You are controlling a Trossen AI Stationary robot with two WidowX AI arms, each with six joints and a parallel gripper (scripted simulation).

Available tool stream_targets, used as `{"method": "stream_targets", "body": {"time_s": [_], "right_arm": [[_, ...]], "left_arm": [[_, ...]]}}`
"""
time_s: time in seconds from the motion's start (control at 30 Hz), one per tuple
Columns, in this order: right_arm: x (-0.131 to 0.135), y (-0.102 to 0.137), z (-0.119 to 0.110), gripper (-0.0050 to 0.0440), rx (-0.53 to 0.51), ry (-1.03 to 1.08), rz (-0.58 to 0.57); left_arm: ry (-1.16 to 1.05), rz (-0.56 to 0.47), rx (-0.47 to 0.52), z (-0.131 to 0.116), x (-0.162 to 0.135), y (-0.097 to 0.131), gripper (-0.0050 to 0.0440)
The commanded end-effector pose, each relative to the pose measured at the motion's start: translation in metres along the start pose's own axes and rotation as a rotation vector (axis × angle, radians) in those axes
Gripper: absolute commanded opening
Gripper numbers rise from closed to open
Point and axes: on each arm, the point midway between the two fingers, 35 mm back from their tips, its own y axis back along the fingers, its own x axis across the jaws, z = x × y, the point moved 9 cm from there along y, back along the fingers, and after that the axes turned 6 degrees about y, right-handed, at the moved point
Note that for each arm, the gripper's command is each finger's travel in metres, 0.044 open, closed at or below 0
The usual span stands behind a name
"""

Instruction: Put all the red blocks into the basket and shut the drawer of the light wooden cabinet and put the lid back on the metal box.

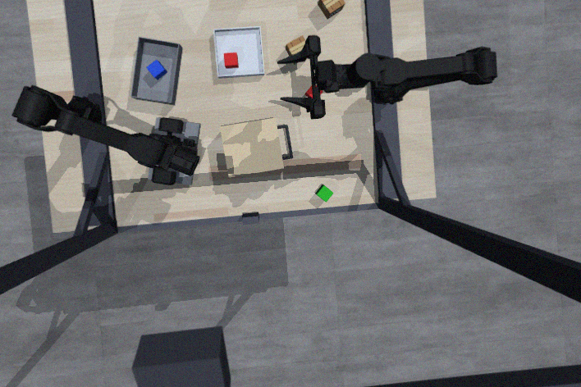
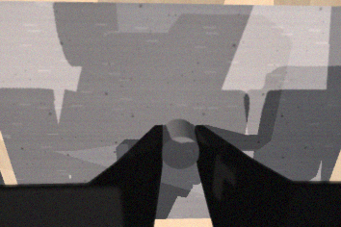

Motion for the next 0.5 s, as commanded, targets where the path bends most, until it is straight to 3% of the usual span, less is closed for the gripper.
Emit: {"method": "stream_targets", "body": {"time_s": [0.0,0.47], "right_arm": [[-0.001,0.002,0.014,0.04,-0.048,0.008,-0.002],[-0.001,0.002,0.014,0.04,-0.048,0.008,-0.002]], "left_arm": [[-0.002,-0.02,-0.066,0.004,-0.001,0.023,-0.005],[0.002,-0.021,-0.067,0.003,0.0,0.042,-0.005]]}}
